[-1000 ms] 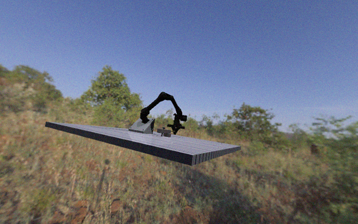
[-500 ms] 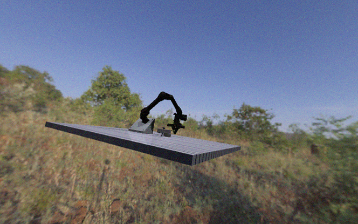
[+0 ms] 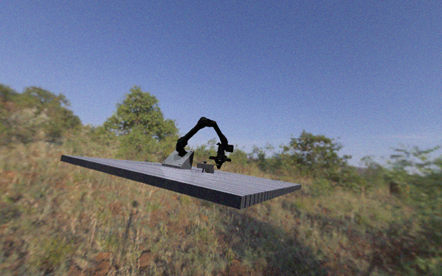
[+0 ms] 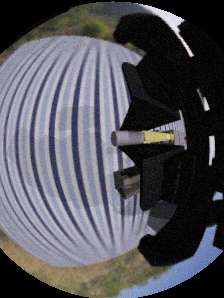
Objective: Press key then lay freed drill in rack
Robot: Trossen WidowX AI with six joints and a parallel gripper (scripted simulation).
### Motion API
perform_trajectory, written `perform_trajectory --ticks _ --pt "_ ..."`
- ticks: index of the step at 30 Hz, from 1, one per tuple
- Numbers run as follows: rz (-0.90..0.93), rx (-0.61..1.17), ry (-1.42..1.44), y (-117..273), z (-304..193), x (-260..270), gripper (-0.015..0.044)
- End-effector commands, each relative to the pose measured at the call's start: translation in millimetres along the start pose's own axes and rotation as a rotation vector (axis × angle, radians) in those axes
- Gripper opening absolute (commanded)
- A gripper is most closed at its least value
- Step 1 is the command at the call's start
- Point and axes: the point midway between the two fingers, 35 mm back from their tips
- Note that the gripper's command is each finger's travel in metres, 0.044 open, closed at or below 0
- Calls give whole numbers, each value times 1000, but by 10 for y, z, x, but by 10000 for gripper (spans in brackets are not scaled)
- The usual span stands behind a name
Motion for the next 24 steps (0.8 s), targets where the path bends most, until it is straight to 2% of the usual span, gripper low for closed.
perform_trajectory --ticks 1,24 --pt "0 -5 -2 33 5 1 0" --pt "0 -5 -2 114 -12 13 0"
Point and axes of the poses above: the point midway between the two fingers, 35 mm back from their tips, its own y axis back along the fingers, its own x axis across the jaws, z = x × y, and after that the axes turned 3 degrees about -y, right-handed
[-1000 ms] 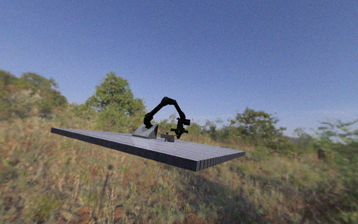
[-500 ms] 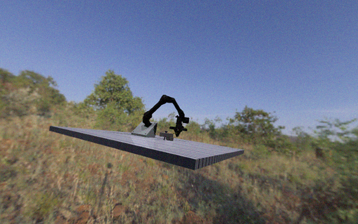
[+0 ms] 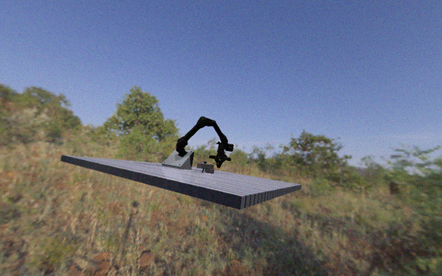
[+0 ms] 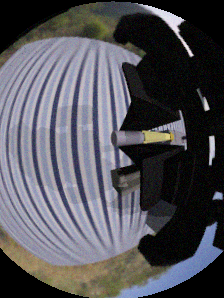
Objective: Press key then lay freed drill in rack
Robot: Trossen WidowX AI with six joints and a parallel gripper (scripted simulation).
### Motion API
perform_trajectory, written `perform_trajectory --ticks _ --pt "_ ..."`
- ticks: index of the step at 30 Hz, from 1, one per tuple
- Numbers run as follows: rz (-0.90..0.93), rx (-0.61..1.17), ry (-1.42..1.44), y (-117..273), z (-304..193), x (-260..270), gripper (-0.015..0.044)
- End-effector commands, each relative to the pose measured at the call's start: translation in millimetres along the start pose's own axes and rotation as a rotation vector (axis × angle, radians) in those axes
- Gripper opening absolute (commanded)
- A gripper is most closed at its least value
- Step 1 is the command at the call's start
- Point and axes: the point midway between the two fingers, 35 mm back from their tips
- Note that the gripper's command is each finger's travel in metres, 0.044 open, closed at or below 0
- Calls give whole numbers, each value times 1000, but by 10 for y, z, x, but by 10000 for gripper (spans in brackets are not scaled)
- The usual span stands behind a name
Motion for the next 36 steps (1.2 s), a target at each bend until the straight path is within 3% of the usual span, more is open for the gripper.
perform_trajectory --ticks 1,36 --pt "0 -5 -2 32 11 0 0" --pt "0 -6 -2 126 13 14 0"
Point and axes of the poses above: the point midway between the two fingers, 35 mm back from their tips, its own y axis back along the fingers, its own x axis across the jaws, z = x × y, and after that the axes turned 3 degrees about -y, right-handed
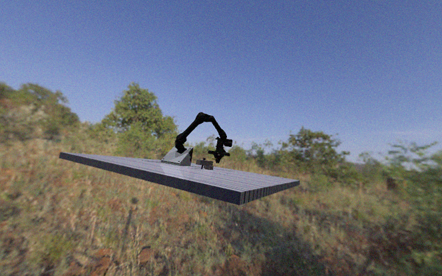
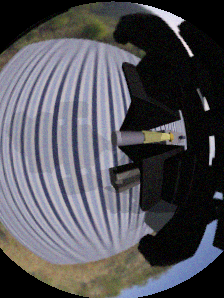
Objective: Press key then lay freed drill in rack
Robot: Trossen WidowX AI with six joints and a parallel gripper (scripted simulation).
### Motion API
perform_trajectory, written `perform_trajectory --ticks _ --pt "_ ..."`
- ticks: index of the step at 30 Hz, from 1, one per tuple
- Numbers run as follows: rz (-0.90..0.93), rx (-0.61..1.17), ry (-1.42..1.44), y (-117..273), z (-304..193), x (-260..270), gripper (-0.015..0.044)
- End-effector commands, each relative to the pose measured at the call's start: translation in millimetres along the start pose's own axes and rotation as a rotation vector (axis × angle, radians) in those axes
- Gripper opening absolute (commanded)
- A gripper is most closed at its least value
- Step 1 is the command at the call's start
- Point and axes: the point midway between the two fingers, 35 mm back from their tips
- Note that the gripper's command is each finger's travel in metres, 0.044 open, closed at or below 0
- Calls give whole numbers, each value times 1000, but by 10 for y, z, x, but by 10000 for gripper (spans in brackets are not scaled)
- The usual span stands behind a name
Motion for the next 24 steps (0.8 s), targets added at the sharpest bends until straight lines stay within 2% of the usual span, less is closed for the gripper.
perform_trajectory --ticks 1,24 --pt "-1 -6 -3 29 18 -4 0" --pt "-1 -6 -3 70 36 -5 0"
Point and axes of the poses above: the point midway between the two fingers, 35 mm back from their tips, its own y axis back along the fingers, its own x axis across the jaws, z = x × y, and after that the axes turned 3 degrees about -y, right-handed
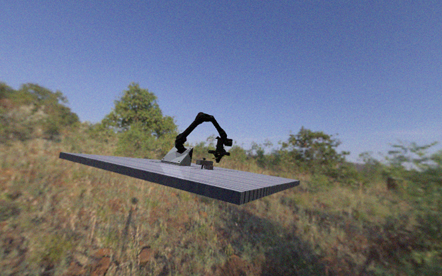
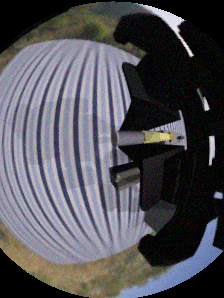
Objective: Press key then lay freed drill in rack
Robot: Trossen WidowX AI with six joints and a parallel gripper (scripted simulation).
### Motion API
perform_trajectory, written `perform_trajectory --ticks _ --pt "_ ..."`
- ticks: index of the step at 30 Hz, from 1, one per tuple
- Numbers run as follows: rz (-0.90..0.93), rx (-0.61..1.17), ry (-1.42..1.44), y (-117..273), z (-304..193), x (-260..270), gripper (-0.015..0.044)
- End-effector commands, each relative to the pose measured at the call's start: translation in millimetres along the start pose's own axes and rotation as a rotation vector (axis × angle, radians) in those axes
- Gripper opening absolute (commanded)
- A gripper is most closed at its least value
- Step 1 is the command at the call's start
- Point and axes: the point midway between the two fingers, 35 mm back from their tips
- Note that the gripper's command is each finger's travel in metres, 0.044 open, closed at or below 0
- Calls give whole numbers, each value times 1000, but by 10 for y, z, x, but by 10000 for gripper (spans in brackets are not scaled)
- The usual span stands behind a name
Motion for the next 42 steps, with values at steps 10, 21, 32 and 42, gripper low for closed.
perform_trajectory --ticks 10,21,32,42 --pt "0 -6 -2 0 40 167 0" --pt "1 -7 -2 -10 78 375 0" --pt "2 -8 -1 -6 125 578 0" --pt "3 -9 0 0 167 762 0"
Point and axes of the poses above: the point midway between the two fingers, 35 mm back from their tips, its own y axis back along the fingers, its own x axis across the jaws, z = x × y, and after that the axes turned 3 degrees about -y, right-handed
